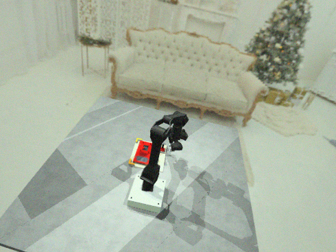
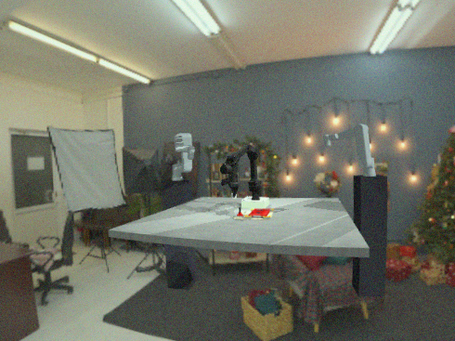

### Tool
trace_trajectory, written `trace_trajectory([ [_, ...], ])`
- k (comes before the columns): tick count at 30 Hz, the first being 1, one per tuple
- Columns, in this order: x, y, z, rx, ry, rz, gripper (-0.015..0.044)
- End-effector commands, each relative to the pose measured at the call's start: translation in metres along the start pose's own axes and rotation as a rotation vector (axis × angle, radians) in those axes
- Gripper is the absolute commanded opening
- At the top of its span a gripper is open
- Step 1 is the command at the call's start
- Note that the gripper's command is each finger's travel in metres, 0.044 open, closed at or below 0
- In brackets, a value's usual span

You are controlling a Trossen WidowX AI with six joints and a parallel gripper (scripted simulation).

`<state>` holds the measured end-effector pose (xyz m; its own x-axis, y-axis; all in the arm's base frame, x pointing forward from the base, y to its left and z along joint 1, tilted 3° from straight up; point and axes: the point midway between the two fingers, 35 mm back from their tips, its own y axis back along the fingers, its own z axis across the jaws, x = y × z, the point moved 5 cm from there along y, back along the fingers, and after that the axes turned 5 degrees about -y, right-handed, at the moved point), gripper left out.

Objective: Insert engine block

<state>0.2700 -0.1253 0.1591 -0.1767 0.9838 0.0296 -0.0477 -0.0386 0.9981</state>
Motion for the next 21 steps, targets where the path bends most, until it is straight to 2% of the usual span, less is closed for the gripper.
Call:
trace_trajectory([
  [1, 0.001, 0.011, -0.002, -0.003, 0.006, -0.007, 0.0],
  [4, 0.0, 0.013, -0.003, -0.003, 0.006, -0.007, 0.0],
  [10, -0.035, -0.003, -0.017, -0.002, 0.006, -0.01, 0.0],
  [21, -0.024, -0.003, -0.017, -0.008, 0.007, -0.103, 0.0],
])
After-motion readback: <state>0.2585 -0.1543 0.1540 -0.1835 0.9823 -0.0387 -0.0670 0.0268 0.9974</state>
